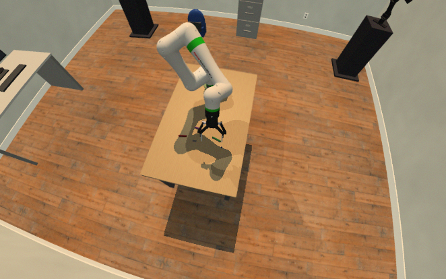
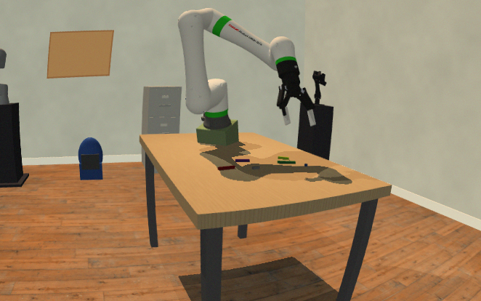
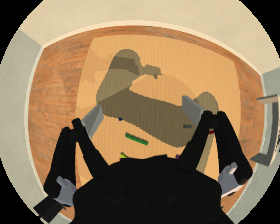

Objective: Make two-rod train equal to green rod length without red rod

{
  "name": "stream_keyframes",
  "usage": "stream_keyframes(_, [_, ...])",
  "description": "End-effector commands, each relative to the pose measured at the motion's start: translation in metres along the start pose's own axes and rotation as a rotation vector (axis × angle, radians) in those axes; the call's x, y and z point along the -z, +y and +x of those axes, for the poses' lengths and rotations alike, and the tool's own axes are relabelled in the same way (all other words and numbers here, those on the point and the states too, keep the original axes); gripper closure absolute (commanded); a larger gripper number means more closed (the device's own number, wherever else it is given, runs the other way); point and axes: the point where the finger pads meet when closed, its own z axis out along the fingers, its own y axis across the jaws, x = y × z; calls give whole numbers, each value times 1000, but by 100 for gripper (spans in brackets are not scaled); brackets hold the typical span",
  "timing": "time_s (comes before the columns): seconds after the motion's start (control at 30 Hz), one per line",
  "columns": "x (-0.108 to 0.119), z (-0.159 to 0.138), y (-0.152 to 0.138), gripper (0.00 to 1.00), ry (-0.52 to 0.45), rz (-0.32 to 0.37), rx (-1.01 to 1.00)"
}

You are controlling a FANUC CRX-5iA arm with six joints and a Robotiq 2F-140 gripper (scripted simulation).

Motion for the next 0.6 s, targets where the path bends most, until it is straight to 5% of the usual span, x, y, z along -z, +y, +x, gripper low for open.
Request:
stream_keyframes(0.0, [-9,-7,12,0,-36,-18,-162])
stream_keyframes(0.57, [-38,-39,48,0,-165,-98,-737])
